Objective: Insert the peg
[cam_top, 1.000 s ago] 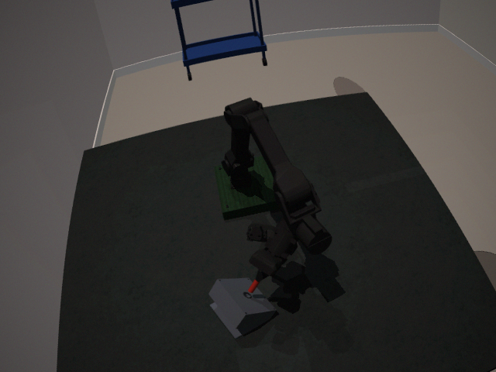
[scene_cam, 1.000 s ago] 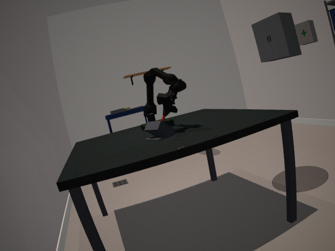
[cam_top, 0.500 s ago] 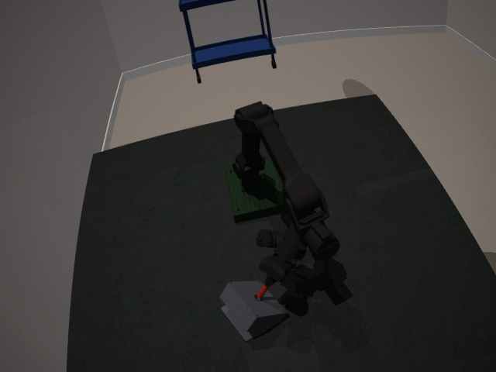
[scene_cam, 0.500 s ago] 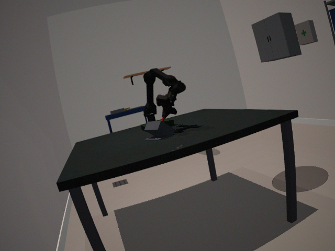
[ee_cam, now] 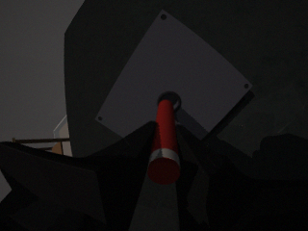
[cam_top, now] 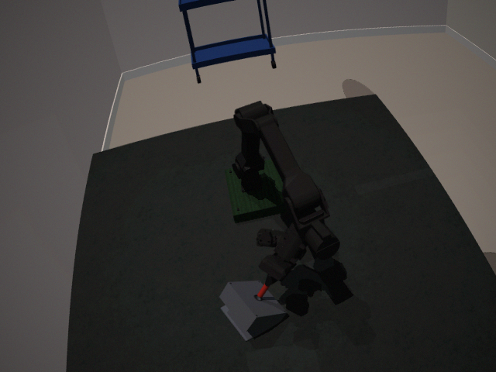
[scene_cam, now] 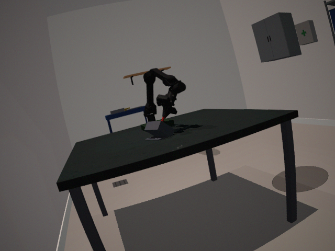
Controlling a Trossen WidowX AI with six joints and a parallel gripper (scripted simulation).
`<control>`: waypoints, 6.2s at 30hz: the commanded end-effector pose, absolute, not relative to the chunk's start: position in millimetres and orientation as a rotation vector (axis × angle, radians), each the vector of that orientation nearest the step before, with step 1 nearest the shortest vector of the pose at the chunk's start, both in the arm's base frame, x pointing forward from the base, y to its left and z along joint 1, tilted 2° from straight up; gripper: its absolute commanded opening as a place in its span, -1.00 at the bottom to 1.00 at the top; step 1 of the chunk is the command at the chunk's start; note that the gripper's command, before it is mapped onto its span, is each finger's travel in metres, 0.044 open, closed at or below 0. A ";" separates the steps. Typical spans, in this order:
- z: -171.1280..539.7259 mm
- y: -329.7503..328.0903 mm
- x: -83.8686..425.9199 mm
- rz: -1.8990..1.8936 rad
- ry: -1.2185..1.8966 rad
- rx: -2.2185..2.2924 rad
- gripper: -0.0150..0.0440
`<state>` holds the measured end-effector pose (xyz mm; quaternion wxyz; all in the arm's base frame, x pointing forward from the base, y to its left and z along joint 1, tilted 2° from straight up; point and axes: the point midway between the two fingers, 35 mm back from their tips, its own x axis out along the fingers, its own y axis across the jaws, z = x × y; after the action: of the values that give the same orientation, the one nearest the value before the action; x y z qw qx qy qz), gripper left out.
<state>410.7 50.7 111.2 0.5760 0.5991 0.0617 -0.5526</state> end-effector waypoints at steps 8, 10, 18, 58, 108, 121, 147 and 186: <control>107.2 50.0 407.5 -1.297 0.142 1.404 -0.49; 106.8 49.6 407.5 -1.297 0.142 1.404 -0.49; 105.1 47.2 408.4 -1.297 0.142 1.404 -0.49; 98.4 42.2 412.9 -1.296 0.142 1.403 -0.49; 85.6 28.6 420.0 -1.296 0.141 1.403 -0.49; 85.5 29.6 421.2 -1.292 0.138 1.413 -0.49; 93.5 36.9 417.9 -1.294 0.142 1.411 1.00; 147.7 86.0 389.1 -1.303 0.154 1.395 1.00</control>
<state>391.0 82.3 142.0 0.5758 0.5938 0.0687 -0.5578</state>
